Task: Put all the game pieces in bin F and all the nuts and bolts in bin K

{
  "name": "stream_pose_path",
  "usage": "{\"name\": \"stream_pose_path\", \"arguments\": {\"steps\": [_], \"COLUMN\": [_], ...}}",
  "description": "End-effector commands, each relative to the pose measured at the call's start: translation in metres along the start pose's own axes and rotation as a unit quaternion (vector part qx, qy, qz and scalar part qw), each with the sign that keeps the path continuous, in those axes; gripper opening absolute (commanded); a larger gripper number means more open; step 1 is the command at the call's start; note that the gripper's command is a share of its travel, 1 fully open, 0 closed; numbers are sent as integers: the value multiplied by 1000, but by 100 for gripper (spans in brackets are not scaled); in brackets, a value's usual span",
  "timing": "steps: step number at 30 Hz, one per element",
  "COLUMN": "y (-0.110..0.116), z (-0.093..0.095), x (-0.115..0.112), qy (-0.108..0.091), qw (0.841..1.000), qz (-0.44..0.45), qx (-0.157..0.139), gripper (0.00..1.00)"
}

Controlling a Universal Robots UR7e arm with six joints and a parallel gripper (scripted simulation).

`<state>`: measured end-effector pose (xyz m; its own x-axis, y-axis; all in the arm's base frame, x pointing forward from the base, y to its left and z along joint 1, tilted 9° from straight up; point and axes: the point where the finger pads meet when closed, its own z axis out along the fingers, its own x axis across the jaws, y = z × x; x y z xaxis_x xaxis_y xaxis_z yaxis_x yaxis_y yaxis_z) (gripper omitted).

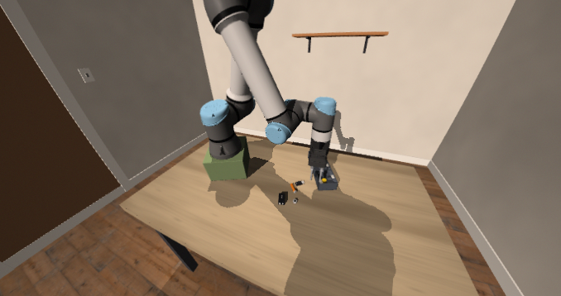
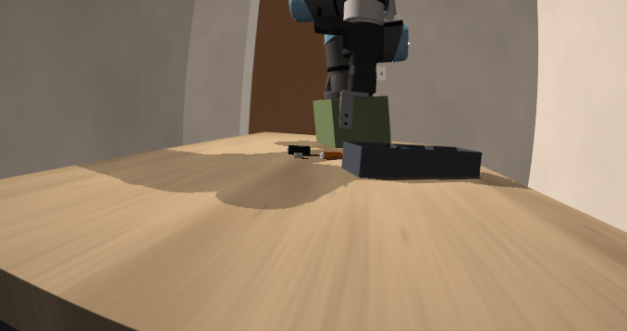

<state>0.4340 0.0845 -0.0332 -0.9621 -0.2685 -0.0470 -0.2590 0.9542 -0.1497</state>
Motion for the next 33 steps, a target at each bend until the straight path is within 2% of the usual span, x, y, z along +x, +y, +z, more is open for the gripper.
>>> {"name": "stream_pose_path", "arguments": {"steps": [1, 2, 3, 7, 13, 19, 33], "y": [-28, -28, -35, -60, -92, -96, -87], "z": [-2, -2, -2, -2, -3, -3, -3], "x": [23, 23, 28, 50, 77, 80, 73], "qy": [-2, -2, -2, -3, -3, -3, -3], "qw": [998, 998, 994, 987, 986, 986, 986], "qz": [63, 63, 106, 159, 166, 166, 166], "qx": [0, 0, 0, -1, -1, -1, -1], "gripper": [64, 64, 64, 64, 64, 64, 64]}}
